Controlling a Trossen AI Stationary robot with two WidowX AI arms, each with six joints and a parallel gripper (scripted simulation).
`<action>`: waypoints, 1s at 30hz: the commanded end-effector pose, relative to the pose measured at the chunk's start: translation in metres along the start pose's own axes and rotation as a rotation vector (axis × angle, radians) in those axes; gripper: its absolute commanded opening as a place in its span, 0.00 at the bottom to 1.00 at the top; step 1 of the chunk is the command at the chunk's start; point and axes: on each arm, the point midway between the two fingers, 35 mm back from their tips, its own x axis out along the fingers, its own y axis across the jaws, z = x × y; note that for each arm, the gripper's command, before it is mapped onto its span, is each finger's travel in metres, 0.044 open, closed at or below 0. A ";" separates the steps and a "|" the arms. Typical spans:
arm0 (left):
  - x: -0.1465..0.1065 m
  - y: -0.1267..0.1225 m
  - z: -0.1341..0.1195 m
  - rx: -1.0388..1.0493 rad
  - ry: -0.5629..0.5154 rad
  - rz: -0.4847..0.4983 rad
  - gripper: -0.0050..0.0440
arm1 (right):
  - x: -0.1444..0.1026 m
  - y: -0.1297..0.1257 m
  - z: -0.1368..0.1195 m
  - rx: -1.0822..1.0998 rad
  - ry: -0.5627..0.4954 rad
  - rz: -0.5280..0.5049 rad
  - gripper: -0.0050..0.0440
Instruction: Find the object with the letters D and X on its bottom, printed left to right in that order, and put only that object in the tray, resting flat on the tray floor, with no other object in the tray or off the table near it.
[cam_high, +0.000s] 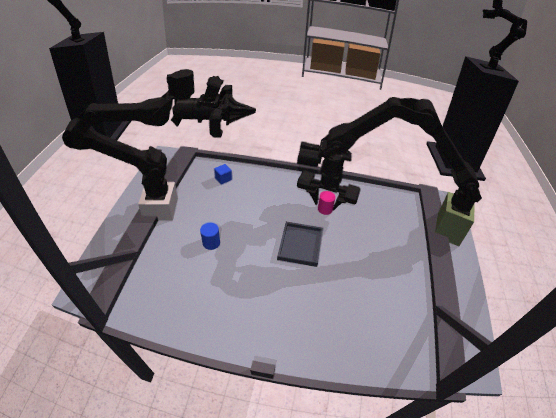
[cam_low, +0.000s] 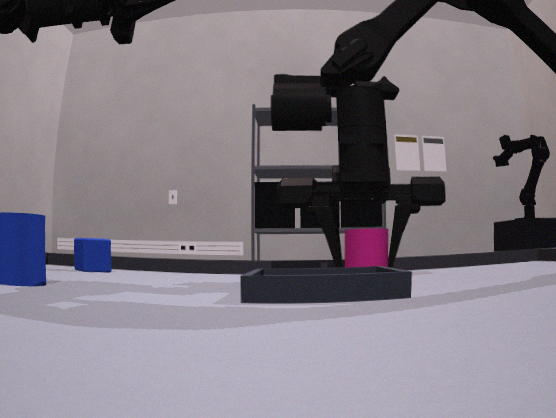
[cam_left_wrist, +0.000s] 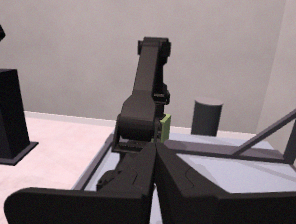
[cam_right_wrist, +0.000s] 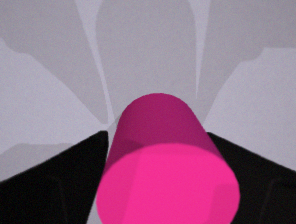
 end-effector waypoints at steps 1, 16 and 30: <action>-0.001 0.000 0.005 0.007 -0.014 0.001 0.00 | -0.004 0.002 -0.001 -0.002 0.000 0.012 0.61; -0.001 0.000 0.005 0.007 -0.014 0.001 0.00 | -0.021 0.006 -0.001 -0.002 0.004 0.033 0.49; -0.001 0.000 0.005 0.007 -0.014 0.001 0.00 | -0.060 0.003 -0.001 -0.002 0.005 0.035 0.49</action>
